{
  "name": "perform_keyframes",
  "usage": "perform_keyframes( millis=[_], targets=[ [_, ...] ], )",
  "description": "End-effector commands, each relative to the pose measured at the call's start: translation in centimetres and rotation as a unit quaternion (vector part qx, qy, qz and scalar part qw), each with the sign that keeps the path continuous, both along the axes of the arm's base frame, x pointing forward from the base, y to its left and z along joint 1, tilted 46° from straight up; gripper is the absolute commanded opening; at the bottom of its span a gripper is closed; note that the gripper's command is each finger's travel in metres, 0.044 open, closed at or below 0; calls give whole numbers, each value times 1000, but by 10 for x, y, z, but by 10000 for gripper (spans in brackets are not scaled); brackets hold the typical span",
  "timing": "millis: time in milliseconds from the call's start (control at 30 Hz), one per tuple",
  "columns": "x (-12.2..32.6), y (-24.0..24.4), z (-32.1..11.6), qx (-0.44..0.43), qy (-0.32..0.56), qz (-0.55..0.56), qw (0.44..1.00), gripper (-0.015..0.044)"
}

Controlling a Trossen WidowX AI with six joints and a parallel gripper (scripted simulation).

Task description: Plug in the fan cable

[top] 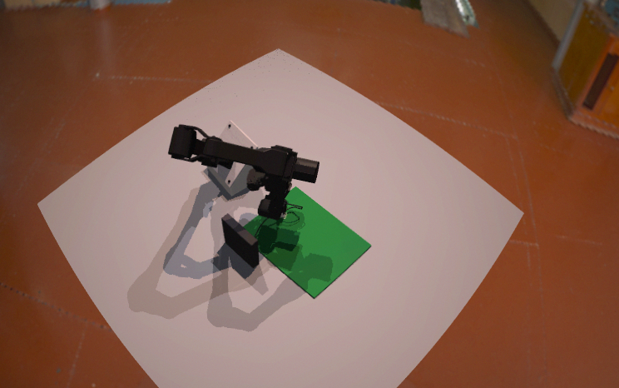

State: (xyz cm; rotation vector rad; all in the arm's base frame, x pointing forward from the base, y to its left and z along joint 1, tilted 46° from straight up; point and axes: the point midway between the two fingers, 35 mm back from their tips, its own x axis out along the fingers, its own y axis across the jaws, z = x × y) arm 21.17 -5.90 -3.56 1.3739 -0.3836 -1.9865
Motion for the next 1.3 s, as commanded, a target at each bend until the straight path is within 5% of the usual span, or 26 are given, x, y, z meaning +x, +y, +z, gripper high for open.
perform_keyframes(
  millis=[0, 633, 967, 1267],
  targets=[
    [-1, -3, -2, -2, 1, 1, 1000, 0],
    [-3, -10, -10, -6, 1, -2, 1000, 0],
    [-3, -7, -8, -2, 0, 0, 1000, 260],
    [9, 31, 30, 0, 1, 1, 1000, 260]
  ],
)
